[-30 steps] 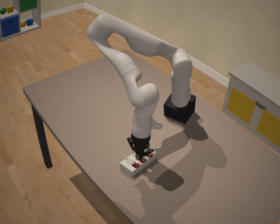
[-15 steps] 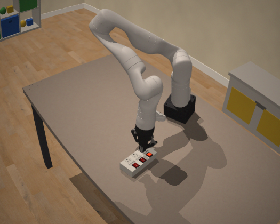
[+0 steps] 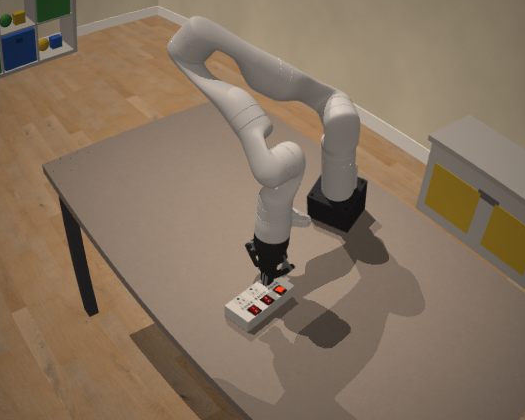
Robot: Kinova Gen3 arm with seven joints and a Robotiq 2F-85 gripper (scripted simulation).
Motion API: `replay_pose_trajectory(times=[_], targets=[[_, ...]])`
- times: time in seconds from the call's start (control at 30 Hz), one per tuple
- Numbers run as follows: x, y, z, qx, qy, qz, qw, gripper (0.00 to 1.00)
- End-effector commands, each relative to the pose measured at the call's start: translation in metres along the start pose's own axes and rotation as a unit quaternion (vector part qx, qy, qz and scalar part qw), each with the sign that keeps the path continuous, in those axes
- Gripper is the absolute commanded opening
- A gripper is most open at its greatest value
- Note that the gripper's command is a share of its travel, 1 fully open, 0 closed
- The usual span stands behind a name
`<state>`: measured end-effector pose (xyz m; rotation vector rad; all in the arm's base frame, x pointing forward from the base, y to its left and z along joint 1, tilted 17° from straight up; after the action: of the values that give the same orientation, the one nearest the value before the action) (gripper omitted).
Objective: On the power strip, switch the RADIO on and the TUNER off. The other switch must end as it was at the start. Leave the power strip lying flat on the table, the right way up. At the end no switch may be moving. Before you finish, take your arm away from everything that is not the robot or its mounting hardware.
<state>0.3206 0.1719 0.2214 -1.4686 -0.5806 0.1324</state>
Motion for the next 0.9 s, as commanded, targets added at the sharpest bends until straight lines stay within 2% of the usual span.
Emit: replay_pose_trajectory(times=[0.0, 0.87], targets=[[0.0002, -0.0004, 0.0001, 0.0, 0.0, -0.001, 1.0, 0.0], [-0.0001, 0.0022, -0.0001, 0.001, 0.0, -0.002, 1.0, 0.0]])
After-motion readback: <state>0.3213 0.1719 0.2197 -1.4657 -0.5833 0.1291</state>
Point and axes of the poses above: the point where the finger pads meet when closed, its own y axis out along the fingers, its own z axis across the jaws, x = y × z, the point moved 10 cm from there along -y, back along the fingers, and after that the axes turned 11 degrees about -y, right-handed, at the moved point
